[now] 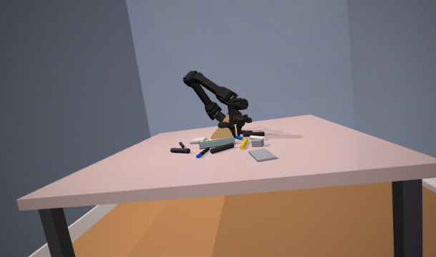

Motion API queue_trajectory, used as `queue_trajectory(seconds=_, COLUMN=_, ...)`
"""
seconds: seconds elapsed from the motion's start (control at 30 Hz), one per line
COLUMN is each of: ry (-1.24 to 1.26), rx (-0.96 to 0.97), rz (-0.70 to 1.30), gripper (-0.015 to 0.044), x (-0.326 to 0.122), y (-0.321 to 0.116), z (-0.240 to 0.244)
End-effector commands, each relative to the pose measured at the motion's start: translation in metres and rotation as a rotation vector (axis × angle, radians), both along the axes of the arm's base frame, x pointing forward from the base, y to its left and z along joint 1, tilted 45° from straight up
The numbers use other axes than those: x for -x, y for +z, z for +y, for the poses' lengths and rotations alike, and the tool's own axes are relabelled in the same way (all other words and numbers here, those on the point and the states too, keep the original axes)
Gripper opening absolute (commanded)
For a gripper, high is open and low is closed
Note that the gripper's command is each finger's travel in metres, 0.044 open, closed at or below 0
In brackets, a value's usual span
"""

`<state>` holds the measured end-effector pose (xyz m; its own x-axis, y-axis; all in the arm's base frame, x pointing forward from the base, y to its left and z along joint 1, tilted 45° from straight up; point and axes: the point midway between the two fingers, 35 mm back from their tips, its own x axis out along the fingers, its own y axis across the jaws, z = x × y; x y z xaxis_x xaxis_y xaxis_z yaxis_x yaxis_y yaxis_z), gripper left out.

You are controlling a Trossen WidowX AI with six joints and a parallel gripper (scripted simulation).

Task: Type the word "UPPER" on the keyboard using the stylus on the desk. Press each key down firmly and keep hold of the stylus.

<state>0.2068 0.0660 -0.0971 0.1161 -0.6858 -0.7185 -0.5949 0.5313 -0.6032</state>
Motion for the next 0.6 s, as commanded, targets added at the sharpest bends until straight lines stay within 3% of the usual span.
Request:
queue_trajectory(seconds=0.0, ry=0.000, rx=-0.001, rz=-0.001, gripper=0.0018, x=0.000, y=0.000, z=0.000)
queue_trajectory(seconds=0.57, ry=0.003, rx=0.000, rz=-0.003, gripper=0.0000, x=0.005, y=0.034, z=0.033)
